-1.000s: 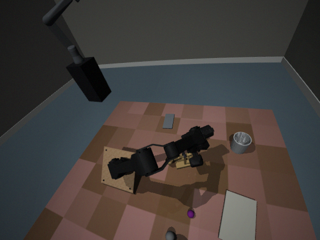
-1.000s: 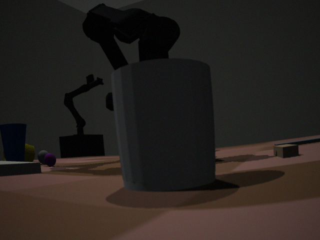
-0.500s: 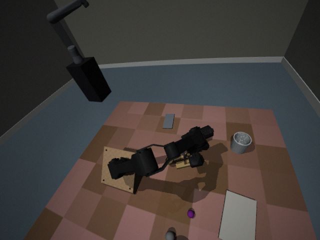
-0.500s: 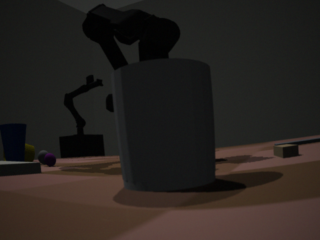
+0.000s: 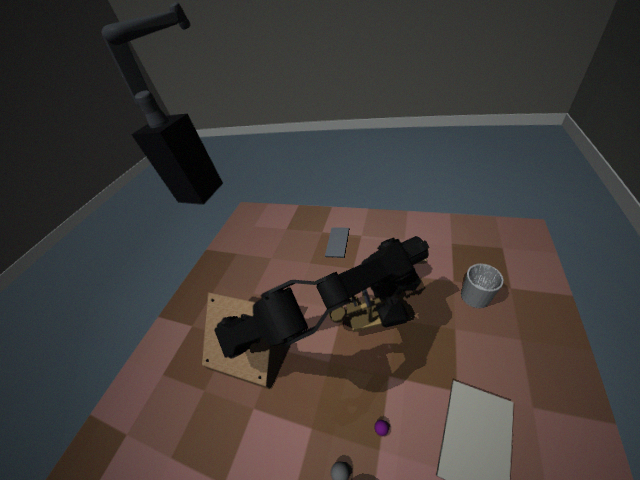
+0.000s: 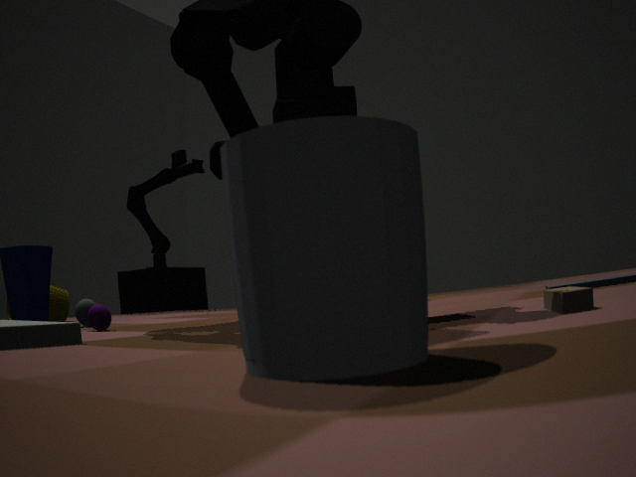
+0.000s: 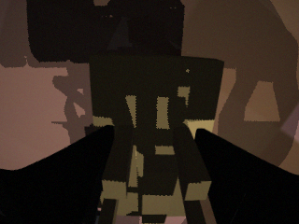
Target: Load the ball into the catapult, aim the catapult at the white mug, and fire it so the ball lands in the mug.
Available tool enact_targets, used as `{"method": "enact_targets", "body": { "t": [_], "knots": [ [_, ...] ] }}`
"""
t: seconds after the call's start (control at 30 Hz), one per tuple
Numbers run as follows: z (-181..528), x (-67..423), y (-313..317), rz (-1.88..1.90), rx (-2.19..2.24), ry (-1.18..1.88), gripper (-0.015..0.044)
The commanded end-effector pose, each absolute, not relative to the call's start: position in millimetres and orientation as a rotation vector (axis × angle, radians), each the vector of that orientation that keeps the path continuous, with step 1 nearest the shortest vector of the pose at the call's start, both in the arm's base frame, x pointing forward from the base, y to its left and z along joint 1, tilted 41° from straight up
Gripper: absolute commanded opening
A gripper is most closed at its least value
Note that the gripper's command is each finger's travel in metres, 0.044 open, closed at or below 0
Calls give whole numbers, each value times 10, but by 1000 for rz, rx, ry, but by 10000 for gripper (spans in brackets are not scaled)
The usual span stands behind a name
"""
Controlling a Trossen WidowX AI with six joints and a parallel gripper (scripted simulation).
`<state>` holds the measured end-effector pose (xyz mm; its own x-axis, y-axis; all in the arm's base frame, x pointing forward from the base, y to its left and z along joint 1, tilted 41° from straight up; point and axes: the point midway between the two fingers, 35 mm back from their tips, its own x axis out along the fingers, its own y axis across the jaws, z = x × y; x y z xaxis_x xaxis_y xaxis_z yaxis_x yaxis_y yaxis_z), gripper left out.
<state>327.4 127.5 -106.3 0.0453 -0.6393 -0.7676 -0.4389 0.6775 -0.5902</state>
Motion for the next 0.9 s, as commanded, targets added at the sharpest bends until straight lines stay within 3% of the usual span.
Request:
{"method": "enact_targets", "body": {
  "t": [0.0,0.87],
  "knots": [
    [-1030,3283,1291,-193,-901,1588,0],
    [-1357,3308,1014,-194,-905,1588,0]
  ]
}}
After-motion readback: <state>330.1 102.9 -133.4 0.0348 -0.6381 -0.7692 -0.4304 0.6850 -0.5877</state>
